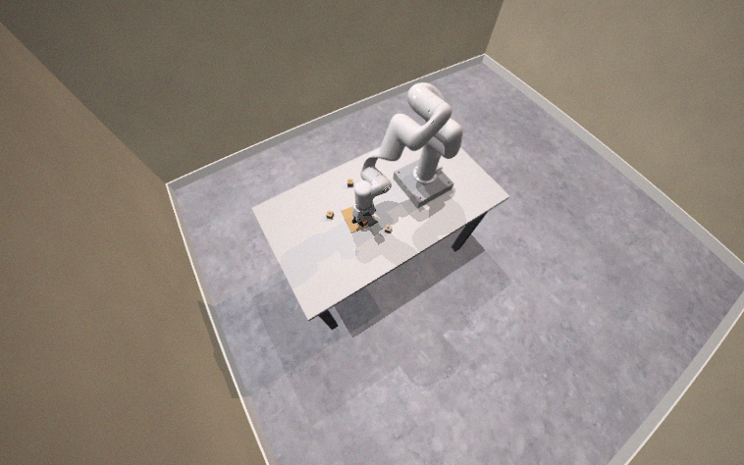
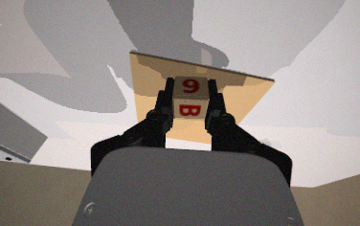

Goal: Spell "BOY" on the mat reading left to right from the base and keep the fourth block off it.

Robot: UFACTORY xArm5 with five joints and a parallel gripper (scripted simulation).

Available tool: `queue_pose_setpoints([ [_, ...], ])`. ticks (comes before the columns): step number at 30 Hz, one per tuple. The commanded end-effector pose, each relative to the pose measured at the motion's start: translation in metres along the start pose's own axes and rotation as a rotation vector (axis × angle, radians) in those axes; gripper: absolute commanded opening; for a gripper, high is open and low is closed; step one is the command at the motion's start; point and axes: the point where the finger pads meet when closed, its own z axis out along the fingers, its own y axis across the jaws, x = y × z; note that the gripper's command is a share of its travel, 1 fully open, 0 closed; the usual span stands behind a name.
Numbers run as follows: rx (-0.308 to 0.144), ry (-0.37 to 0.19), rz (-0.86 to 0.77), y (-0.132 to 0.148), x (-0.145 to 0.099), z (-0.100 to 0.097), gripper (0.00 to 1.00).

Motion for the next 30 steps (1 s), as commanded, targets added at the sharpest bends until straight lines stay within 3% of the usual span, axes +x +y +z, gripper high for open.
queue_pose_setpoints([
  [1,-0.003,0.000,0.000,0.0013,0.0002,-0.0011,0.27],
  [30,-0.003,0.000,0.000,0.0013,0.0000,0.0015,0.27],
])
